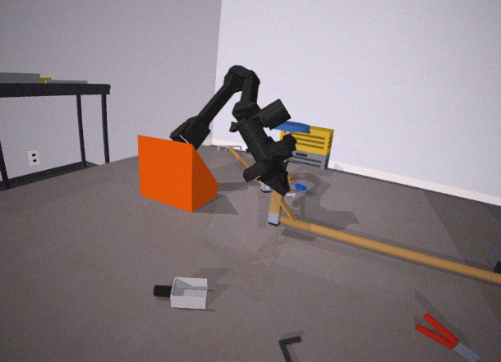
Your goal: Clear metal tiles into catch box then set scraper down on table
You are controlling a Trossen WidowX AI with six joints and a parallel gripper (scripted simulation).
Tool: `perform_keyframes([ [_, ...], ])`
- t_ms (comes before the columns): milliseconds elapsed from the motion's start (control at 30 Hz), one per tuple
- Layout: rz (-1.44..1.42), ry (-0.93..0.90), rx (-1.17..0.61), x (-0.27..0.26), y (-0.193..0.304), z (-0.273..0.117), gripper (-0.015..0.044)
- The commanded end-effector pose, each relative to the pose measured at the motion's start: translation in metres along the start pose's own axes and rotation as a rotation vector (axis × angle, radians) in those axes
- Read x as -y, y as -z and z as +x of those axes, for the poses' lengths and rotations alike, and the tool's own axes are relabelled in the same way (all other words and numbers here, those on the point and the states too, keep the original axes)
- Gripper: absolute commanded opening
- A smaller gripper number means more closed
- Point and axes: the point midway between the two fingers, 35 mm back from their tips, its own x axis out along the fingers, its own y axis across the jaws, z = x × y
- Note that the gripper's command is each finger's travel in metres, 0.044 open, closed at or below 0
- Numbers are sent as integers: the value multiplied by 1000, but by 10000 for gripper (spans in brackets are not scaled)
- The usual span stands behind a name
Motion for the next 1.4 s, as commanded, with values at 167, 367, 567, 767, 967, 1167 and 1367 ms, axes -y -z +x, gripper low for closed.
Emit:
perform_keyframes([
  [167, -15, -6, 2, -4, -1, -3, 0],
  [367, -3, 0, -4, -1, 1, -1, 79],
  [567, -3, 0, -4, -1, 1, -1, 236],
  [767, -3, 0, -4, -1, 1, -1, 394],
  [967, -5, 8, -9, 2, -6, -10, 440],
  [1167, -8, 17, -15, 6, -14, -24, 440],
  [1367, -9, 22, -20, 9, -21, -38, 440],
])
